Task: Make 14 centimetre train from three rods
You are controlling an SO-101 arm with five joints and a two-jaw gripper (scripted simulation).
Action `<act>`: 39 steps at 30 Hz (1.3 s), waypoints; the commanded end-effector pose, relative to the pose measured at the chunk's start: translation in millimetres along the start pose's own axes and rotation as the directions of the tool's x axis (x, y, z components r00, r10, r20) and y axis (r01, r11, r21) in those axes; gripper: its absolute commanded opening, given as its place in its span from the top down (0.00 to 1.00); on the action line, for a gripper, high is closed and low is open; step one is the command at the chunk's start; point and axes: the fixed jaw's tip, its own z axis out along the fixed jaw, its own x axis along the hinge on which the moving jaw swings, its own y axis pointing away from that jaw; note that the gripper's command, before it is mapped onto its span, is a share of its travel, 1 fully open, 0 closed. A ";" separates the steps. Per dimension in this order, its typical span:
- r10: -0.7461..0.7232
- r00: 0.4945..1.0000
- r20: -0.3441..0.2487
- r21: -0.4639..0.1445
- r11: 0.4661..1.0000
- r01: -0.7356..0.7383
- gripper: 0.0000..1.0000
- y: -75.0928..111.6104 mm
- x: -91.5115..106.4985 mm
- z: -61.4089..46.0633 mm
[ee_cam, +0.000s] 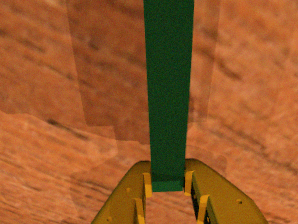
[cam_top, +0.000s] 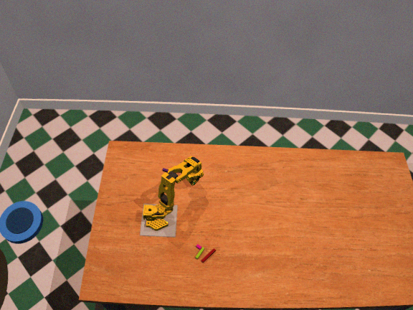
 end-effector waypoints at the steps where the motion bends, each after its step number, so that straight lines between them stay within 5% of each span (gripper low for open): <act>1: -0.002 1.000 -0.006 -0.024 1.000 0.002 1.00 4.1 -1.0 5.3; 39: -0.034 0.999 -0.003 -0.015 0.999 0.034 1.00 1.1 -1.1 3.6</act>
